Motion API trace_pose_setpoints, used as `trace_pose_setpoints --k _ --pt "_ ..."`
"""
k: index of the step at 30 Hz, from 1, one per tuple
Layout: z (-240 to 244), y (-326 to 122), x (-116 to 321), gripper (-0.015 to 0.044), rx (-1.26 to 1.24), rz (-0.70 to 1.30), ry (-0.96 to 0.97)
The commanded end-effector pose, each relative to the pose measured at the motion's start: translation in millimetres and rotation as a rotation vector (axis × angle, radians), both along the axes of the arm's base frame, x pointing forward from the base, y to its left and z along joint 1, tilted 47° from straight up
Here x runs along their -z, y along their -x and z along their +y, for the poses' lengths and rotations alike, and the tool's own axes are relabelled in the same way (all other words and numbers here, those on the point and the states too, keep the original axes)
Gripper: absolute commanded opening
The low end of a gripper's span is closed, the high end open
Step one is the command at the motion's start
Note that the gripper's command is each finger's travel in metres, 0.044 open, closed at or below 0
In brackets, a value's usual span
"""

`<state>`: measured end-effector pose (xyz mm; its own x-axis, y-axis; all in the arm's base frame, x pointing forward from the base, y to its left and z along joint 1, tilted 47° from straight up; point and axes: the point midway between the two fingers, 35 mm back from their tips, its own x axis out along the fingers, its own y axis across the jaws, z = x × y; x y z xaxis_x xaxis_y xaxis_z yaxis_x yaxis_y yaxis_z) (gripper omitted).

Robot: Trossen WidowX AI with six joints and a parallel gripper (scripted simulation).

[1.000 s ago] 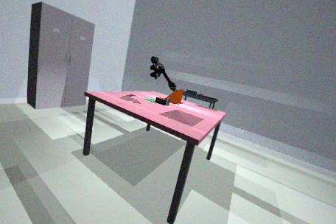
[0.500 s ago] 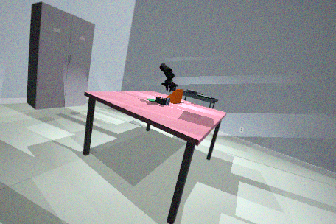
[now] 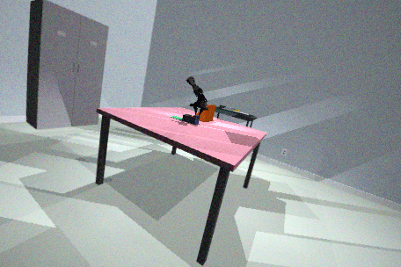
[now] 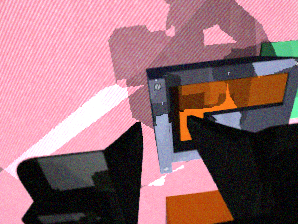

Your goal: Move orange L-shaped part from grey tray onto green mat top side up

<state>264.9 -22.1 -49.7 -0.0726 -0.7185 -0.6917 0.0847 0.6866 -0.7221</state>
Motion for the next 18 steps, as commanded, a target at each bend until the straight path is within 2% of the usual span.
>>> trace_pose_setpoints --k 1,18 --pt "-15 7 12 0.018 -0.004 0.014 0.01" --pt "-29 8 25 0.018 -0.004 0.014 0.01"
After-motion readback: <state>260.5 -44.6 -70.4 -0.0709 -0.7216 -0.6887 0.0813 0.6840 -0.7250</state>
